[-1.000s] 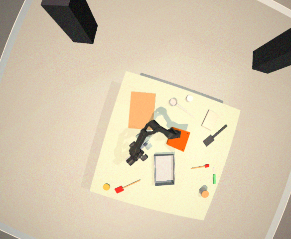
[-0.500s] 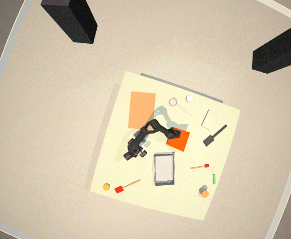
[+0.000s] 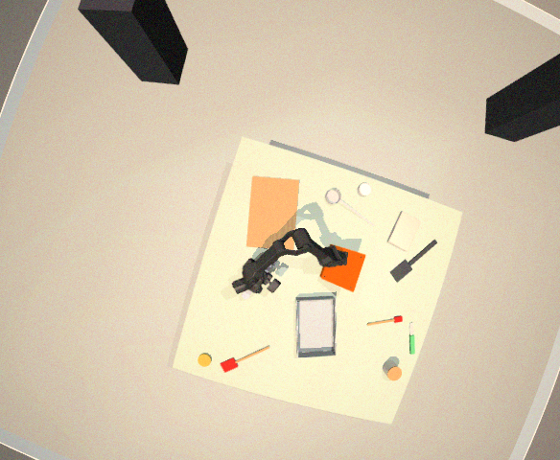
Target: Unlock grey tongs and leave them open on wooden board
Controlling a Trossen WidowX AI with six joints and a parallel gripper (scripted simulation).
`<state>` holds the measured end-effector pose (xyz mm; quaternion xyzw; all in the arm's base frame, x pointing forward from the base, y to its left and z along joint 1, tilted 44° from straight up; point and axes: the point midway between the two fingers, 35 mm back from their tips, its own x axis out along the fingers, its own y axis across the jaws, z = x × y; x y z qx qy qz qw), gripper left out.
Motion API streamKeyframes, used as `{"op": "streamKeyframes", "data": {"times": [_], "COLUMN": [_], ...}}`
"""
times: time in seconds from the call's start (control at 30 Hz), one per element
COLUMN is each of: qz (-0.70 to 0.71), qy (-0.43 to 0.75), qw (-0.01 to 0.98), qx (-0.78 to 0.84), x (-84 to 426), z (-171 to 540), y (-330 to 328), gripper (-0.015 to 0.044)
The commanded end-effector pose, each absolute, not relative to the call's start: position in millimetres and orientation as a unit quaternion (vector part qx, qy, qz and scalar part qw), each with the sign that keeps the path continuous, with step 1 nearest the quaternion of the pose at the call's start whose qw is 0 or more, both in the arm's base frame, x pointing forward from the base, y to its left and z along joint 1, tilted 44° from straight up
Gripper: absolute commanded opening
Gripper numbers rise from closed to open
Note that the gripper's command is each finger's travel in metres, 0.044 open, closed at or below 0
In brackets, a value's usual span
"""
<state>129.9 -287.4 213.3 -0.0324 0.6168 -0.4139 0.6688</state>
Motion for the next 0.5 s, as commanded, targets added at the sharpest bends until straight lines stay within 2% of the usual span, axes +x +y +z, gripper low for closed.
{"op": "streamKeyframes", "data": {"times": [0.0,0.47], "qz": [-0.400,-0.366], "qy": [0.619,0.630], "qw": [0.675,0.682], "qx": [-0.041,-0.066], "x": [117.0,71.7], "z": [219.1,229.6], "y": [-291.7,-304.0], "gripper": [-0.0150,-0.0150]}}
